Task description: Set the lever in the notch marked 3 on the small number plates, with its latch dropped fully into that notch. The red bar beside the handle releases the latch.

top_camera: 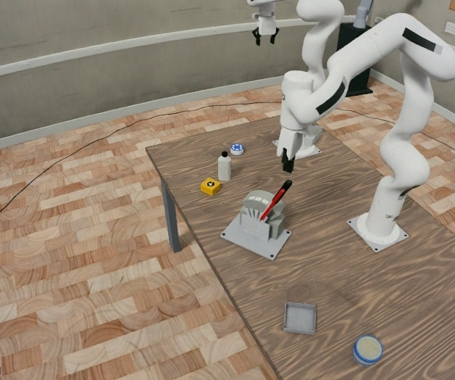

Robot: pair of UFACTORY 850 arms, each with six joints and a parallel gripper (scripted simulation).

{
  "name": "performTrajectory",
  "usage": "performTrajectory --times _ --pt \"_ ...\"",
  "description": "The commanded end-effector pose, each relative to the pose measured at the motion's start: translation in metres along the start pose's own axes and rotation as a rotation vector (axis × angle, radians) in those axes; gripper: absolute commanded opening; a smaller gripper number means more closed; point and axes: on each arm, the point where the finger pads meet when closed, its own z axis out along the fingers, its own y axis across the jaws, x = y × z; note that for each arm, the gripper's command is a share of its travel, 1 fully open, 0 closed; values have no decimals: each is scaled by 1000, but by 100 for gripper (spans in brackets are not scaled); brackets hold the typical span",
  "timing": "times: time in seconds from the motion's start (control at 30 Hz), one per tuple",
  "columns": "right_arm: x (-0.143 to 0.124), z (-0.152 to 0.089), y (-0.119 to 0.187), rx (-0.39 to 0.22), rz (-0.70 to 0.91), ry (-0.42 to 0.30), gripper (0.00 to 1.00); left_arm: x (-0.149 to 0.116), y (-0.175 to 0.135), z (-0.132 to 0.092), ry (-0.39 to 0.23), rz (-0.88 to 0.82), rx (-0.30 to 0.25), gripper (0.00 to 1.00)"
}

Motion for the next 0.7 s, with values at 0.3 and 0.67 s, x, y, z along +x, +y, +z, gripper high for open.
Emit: performTrajectory --times 0.3,0.67 --pt "0 -1 0 0 0 2 100 0 0 -1 -1 0 -1 100" --pt "0 -1 0 0 0 2 100 0 0 -1 -1 0 -1 100"
